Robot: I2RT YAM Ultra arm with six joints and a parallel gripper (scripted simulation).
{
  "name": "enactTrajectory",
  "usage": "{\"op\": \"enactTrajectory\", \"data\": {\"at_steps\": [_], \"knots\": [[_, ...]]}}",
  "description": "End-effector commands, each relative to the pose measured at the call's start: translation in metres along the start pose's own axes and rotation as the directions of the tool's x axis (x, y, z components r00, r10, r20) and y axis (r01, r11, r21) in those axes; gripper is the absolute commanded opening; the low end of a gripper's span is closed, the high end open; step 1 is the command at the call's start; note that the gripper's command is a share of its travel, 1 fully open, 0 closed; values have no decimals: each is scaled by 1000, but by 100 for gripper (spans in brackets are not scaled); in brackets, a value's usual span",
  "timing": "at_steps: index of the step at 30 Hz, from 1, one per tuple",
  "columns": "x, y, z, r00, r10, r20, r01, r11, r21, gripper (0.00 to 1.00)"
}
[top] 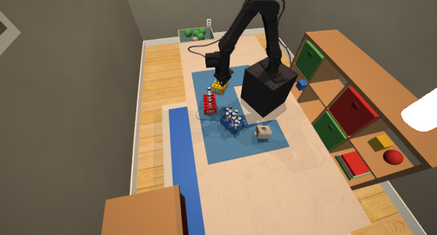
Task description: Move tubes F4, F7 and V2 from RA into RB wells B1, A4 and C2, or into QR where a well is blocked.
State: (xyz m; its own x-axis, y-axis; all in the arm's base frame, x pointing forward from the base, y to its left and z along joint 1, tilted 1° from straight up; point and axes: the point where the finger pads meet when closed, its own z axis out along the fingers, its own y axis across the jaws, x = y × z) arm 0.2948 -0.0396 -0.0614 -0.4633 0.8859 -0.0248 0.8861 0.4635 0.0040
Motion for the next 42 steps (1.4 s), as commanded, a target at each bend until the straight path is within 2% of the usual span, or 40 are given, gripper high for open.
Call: {"op": "enactTrajectory", "data": {"at_steps": [1,7,9,10,15,29,32,42], "knots": [[3,-3,1,987,159,-7,-159,987,20,0],[3,-3,1,936,352,-3,-352,936,21,0],[3,-3,1,935,356,-2,-355,934,21,0],[1,-12,-3,929,369,-1,-369,929,15,0],[-7,-16,-3,929,370,7,-369,929,-9,0],[-24,-58,-3,935,356,6,-356,935,-9,0],[-28,-59,-4,934,356,9,-356,934,-17,0],[-38,-92,-2,935,356,7,-356,935,-8,0]]}}
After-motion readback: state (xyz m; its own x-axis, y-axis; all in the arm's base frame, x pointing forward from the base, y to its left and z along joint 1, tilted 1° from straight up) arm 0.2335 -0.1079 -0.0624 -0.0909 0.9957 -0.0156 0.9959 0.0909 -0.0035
